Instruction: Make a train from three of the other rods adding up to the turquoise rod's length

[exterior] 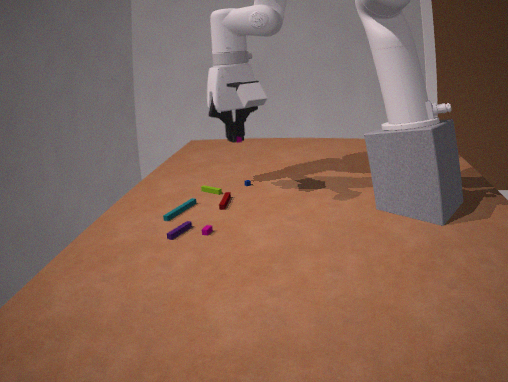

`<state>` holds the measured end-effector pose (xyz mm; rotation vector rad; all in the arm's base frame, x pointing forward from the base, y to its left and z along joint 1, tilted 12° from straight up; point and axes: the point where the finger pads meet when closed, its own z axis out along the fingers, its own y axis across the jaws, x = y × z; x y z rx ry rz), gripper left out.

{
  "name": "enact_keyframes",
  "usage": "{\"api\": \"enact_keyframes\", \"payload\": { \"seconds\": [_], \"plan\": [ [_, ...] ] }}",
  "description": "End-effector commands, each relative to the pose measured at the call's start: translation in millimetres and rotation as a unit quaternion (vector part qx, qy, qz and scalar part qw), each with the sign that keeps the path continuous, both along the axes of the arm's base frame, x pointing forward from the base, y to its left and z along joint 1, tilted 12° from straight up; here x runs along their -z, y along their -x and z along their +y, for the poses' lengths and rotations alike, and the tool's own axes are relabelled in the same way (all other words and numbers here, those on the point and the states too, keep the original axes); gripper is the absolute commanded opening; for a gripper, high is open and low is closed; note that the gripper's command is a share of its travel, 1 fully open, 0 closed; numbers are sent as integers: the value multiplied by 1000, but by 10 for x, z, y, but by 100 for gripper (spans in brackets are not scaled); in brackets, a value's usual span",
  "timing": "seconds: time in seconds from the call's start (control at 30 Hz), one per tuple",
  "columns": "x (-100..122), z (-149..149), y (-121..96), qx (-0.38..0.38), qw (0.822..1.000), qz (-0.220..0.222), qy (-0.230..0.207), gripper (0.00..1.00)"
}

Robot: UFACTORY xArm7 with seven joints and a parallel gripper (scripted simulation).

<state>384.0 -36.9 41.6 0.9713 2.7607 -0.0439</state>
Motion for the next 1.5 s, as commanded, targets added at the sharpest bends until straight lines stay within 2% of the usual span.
{"api": "enact_keyframes", "payload": {
  "seconds": [0.0,0.63,0.97,1.3,1.47],
  "plan": [
    [-33,-87,31,-10,1000,-2,-5,4],
    [28,-93,18,-11,1000,-2,-5,4],
    [246,-114,-26,-11,1000,-2,-5,4],
    [662,-153,-110,-11,1000,-2,-6,4],
    [786,-165,-135,-10,1000,-2,-6,4]
  ]
}}
